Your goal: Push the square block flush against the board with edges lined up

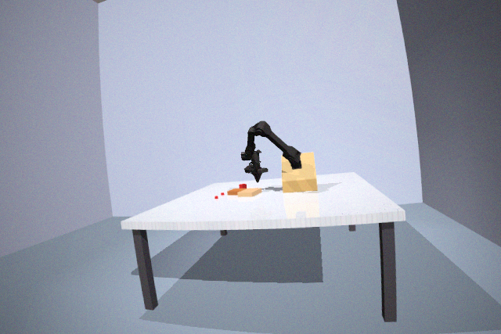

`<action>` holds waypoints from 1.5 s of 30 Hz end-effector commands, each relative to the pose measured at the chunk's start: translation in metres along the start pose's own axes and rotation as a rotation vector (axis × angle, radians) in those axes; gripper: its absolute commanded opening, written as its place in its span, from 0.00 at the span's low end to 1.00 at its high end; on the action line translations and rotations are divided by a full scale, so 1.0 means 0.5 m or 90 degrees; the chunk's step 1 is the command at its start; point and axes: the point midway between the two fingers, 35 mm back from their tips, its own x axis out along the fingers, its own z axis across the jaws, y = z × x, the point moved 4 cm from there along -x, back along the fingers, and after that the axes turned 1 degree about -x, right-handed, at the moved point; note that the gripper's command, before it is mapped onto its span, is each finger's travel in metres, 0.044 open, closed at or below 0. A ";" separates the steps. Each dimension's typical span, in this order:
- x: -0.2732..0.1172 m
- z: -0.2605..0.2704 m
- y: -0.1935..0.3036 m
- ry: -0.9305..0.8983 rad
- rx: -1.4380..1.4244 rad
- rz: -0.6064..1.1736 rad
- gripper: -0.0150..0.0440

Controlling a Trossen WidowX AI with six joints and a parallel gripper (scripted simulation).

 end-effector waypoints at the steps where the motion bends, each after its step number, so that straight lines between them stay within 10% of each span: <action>1: 0.001 0.020 -0.008 -0.003 0.075 -0.002 0.25; 28: 0.002 0.163 -0.059 -0.011 0.666 0.004 0.25; 45: 0.113 0.168 -0.061 -0.013 0.681 0.004 0.25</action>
